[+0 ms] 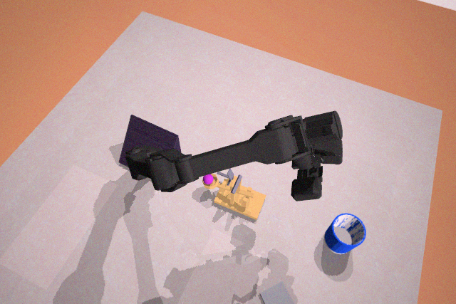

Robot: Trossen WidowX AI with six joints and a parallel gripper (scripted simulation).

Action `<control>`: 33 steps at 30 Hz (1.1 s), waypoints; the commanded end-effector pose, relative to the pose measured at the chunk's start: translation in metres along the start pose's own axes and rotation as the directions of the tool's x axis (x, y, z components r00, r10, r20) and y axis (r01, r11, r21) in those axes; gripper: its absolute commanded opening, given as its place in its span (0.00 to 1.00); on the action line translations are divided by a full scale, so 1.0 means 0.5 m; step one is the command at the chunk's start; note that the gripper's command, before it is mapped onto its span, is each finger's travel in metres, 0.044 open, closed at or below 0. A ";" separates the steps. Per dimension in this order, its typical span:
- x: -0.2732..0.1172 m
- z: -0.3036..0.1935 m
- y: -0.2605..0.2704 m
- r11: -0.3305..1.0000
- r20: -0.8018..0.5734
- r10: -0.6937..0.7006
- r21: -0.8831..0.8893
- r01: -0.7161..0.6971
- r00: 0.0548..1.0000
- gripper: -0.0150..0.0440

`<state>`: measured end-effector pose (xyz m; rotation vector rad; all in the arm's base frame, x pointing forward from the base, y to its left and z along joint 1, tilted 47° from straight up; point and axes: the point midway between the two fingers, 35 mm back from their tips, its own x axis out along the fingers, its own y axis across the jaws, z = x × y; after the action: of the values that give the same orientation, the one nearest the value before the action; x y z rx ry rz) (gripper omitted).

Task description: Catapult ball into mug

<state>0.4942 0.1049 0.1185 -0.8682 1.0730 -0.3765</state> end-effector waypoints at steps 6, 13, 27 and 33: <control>-0.013 -0.072 0.092 0.954 -0.078 0.025 -0.297 -0.047 0.997 0.25; -0.021 -0.137 0.145 0.859 -0.144 0.019 -0.504 -0.090 0.989 0.25; -0.041 -0.274 0.213 0.545 -0.267 -0.047 -0.815 -0.199 0.963 0.25; -0.052 -0.334 0.227 0.376 -0.310 -0.096 -0.891 -0.254 0.946 0.25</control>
<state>0.3365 0.1231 0.0180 -1.7395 1.6169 0.2168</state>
